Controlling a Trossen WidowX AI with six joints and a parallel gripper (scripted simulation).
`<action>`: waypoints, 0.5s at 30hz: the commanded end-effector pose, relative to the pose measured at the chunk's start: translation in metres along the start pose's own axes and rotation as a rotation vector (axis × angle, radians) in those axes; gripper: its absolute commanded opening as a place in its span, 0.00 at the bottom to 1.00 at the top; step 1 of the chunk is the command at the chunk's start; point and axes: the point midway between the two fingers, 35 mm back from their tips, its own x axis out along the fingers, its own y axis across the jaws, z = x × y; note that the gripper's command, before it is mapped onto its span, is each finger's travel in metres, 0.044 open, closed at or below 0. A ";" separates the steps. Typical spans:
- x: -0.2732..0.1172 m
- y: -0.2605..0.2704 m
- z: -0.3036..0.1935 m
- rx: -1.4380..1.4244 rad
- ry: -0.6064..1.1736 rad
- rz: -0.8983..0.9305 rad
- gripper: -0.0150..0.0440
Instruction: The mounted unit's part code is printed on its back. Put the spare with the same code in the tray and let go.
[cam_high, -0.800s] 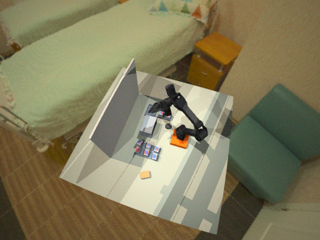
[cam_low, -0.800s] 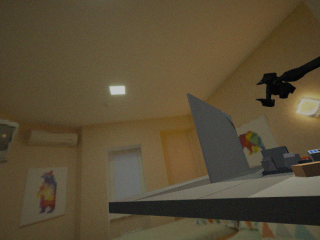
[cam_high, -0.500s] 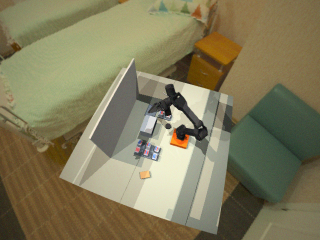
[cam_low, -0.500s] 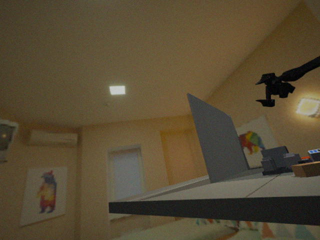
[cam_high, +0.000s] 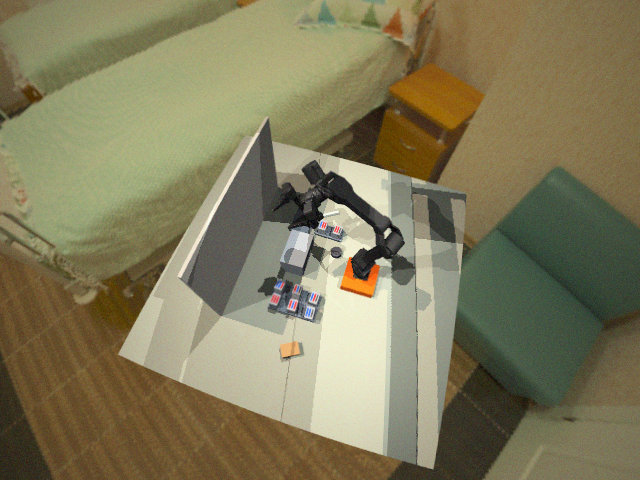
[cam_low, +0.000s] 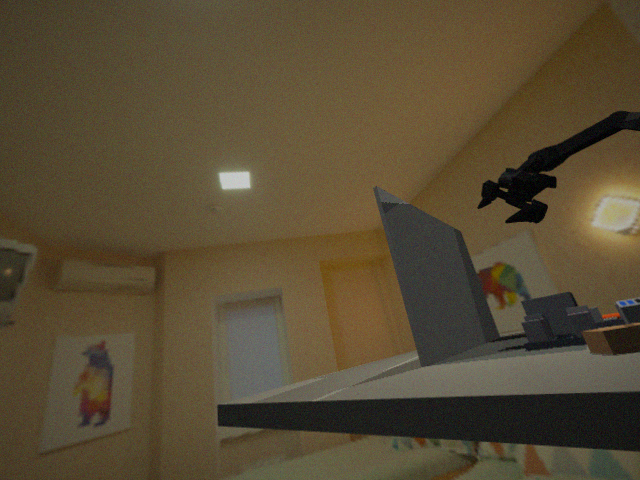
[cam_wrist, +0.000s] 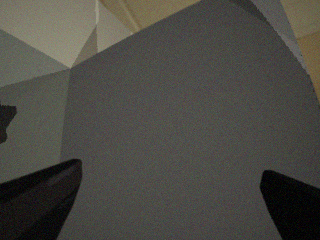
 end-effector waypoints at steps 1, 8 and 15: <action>0.049 0.022 -0.052 0.869 0.367 0.281 1.00; 0.071 0.043 -0.074 1.262 0.706 0.346 1.00; 0.088 0.064 -0.091 1.495 1.101 0.311 1.00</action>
